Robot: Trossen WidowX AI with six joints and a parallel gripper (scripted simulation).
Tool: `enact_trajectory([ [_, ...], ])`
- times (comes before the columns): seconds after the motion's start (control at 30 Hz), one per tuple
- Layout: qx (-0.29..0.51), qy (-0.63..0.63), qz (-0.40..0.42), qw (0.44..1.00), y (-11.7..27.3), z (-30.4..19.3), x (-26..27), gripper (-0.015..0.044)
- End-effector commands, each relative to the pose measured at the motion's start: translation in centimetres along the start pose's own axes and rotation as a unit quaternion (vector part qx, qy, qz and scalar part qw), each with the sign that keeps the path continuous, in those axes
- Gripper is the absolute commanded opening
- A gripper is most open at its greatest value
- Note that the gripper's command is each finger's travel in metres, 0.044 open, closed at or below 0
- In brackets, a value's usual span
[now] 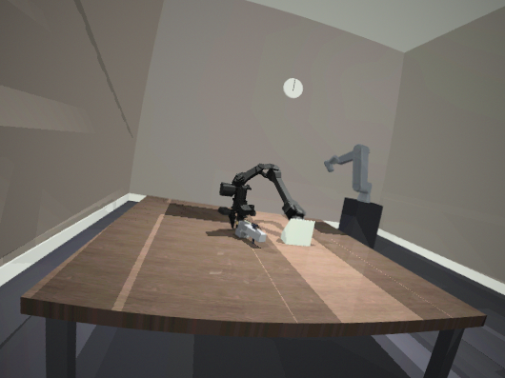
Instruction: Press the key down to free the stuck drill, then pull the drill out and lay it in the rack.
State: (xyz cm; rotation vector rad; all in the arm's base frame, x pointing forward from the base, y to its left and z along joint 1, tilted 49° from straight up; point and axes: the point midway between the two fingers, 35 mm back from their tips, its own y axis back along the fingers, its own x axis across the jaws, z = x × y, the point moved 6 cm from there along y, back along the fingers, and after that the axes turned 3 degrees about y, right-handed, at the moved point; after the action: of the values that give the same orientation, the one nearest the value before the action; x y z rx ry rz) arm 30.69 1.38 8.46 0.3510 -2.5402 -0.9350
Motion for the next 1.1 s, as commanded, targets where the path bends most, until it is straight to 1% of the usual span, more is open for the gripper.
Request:
enact_trajectory([
  [0.0,0.0,0.0,0.0,1.0,0.01,-0.02,0.0,0.0013],
  [0.07,0.0,0.0,0.0,1.0,0.01,-0.02,0.0,0.0],
  [1.07,0.0,-0.001,0.001,1.0,0.37,0.04,0.14,0.0],
])
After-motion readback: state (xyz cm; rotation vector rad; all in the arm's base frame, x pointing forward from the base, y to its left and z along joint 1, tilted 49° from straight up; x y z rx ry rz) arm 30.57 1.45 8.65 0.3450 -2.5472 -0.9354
